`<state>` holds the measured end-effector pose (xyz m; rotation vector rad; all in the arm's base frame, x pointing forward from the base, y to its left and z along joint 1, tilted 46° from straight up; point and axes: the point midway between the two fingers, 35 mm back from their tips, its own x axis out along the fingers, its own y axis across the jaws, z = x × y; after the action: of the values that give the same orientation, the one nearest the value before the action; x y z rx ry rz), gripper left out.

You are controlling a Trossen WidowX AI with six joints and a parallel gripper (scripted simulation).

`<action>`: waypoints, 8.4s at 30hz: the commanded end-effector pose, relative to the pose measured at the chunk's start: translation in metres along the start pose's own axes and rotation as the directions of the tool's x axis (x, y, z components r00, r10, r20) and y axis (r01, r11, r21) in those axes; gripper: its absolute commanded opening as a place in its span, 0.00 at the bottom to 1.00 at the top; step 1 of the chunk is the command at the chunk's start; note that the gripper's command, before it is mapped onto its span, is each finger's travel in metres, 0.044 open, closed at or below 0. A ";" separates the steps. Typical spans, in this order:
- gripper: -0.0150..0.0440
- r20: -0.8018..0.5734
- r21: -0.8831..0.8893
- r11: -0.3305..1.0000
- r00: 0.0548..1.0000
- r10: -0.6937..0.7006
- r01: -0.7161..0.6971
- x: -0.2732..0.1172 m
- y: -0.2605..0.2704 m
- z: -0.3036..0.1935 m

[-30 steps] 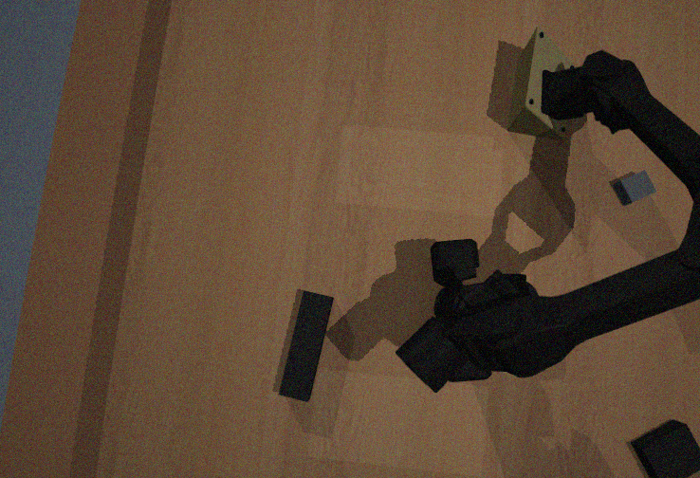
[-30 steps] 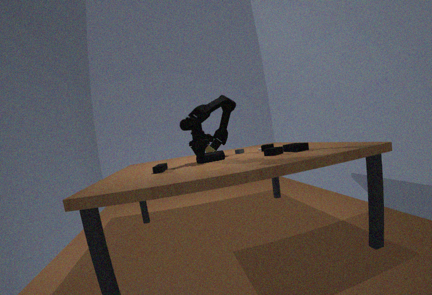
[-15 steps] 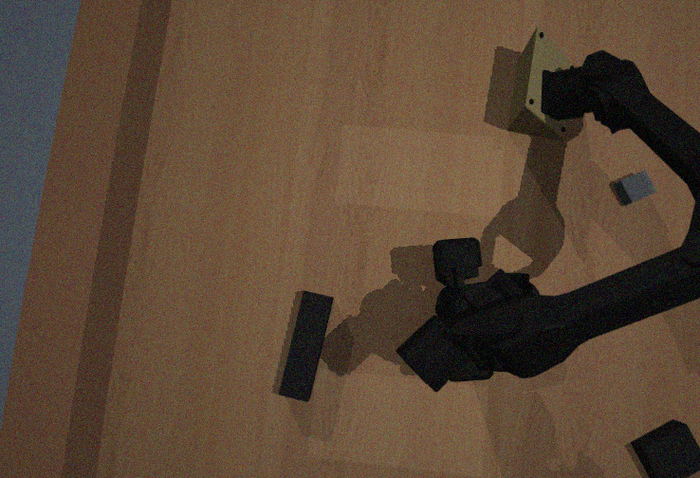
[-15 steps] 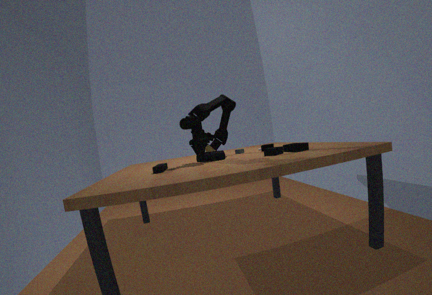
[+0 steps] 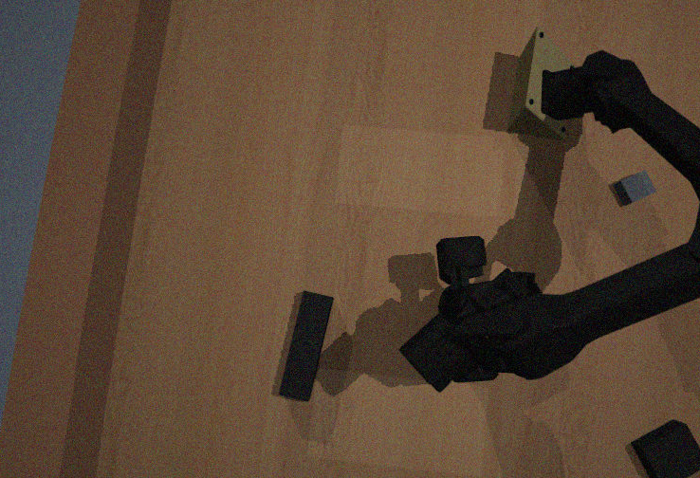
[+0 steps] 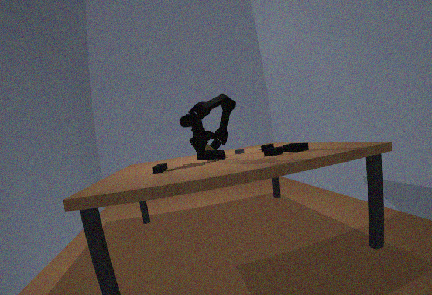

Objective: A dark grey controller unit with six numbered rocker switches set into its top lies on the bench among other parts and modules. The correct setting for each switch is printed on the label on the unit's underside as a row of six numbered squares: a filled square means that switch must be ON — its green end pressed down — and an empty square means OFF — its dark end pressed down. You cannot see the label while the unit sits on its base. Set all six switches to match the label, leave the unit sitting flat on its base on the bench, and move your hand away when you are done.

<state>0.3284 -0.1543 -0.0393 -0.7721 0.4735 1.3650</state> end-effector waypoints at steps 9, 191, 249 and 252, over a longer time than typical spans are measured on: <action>0.82 -0.002 -0.004 1.000 1.000 -0.002 0.002 -0.011 -0.001 0.005; 0.82 0.002 0.000 1.000 1.000 0.001 -0.001 -0.092 0.001 0.121; 0.82 0.005 0.001 1.000 1.000 0.001 -0.001 -0.091 0.001 0.180; 0.82 0.005 0.001 1.000 1.000 0.001 -0.001 -0.091 0.001 0.182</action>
<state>0.2890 -0.0898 0.1465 -0.7764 0.4733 1.3604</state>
